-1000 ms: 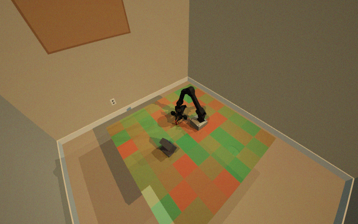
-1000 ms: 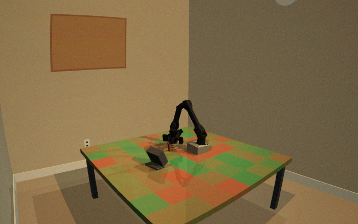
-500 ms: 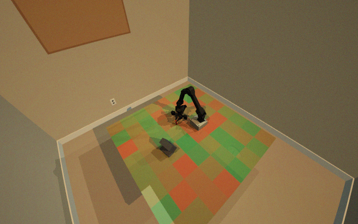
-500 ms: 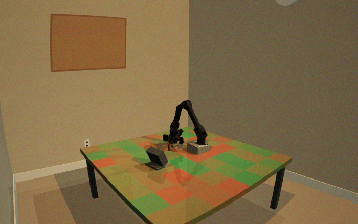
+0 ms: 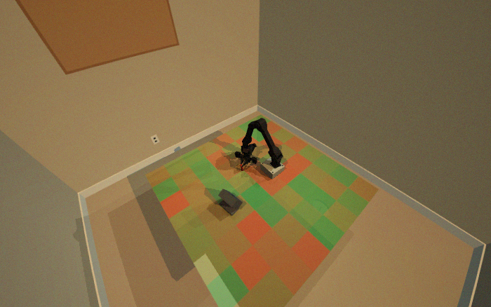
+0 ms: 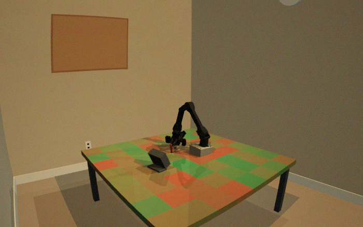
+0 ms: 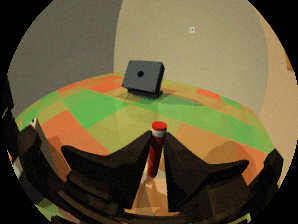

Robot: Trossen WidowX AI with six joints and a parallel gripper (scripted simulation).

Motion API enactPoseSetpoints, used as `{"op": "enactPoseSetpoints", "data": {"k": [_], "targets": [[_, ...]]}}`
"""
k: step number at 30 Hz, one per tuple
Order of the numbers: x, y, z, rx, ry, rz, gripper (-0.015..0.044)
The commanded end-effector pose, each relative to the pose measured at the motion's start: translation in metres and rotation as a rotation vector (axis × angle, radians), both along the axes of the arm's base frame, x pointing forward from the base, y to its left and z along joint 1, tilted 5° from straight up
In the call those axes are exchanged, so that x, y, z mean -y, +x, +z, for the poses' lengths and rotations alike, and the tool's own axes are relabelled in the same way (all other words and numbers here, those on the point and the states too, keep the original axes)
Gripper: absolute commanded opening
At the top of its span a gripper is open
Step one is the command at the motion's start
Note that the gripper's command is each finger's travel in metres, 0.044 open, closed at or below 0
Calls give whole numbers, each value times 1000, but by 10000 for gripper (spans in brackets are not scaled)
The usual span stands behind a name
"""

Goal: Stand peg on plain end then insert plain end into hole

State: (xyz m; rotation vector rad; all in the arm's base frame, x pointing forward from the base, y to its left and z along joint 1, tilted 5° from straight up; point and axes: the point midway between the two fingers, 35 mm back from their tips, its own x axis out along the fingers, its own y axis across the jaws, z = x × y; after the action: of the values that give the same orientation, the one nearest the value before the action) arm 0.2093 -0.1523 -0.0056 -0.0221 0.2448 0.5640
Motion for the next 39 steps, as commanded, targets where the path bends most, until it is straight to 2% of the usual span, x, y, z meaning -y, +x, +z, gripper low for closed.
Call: {"op": "enactPoseSetpoints", "data": {"k": [1, 39], "targets": [[1, -1, -2, 0, 0, 0, 51], [7, -9, -3, 17, 16, -29, 51]]}}
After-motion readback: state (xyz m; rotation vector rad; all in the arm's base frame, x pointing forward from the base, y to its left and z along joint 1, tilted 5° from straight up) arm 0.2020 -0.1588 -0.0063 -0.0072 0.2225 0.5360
